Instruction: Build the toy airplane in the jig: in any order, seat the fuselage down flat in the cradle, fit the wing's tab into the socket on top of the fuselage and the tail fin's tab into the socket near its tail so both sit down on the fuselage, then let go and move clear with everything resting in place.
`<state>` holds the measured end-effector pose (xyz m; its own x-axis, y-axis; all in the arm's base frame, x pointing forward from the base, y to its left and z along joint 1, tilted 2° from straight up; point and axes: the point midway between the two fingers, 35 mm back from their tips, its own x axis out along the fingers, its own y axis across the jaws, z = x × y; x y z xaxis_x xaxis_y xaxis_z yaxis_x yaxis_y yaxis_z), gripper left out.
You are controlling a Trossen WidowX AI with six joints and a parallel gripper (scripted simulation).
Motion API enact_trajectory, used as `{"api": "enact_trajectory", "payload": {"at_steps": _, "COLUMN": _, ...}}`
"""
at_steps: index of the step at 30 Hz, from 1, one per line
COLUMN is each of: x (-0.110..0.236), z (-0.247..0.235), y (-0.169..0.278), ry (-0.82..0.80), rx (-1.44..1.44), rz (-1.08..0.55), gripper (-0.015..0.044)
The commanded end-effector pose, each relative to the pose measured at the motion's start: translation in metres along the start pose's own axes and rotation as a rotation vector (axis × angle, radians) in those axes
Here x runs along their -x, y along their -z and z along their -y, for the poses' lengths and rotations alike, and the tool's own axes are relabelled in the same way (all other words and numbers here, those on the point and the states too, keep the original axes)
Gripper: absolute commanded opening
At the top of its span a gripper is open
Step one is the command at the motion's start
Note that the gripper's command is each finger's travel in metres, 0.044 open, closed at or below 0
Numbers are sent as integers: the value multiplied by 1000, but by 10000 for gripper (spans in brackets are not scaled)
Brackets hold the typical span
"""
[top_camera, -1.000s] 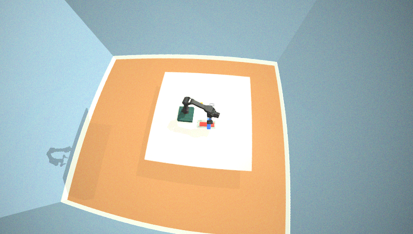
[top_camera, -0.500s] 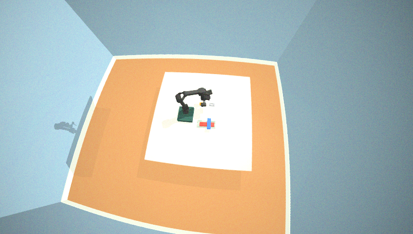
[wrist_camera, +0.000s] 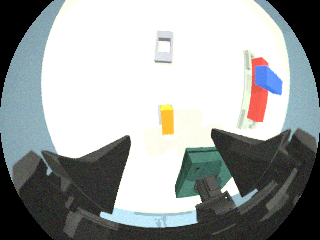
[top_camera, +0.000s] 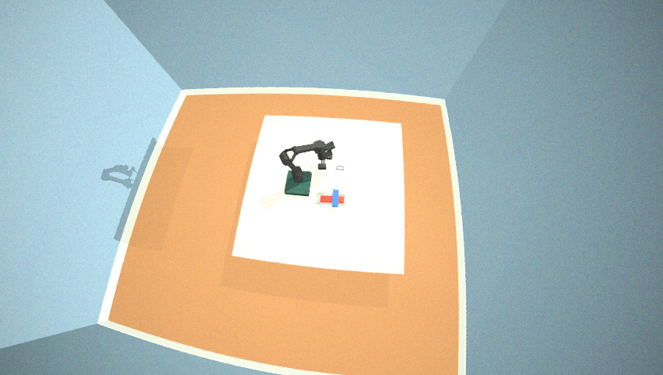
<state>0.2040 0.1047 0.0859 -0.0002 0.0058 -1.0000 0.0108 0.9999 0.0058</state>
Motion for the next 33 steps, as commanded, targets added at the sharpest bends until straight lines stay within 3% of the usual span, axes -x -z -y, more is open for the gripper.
{"api": "enact_trajectory", "payload": {"at_steps": 1, "x": -18, "z": -1, "y": 3, "ry": -4, "rx": -4, "rz": -6, "gripper": 440}}
{"api": "enact_trajectory", "payload": {"at_steps": 33, "x": -68, "z": -1, "y": 3, "ry": -4, "rx": -4, "rz": -6, "gripper": 440}}
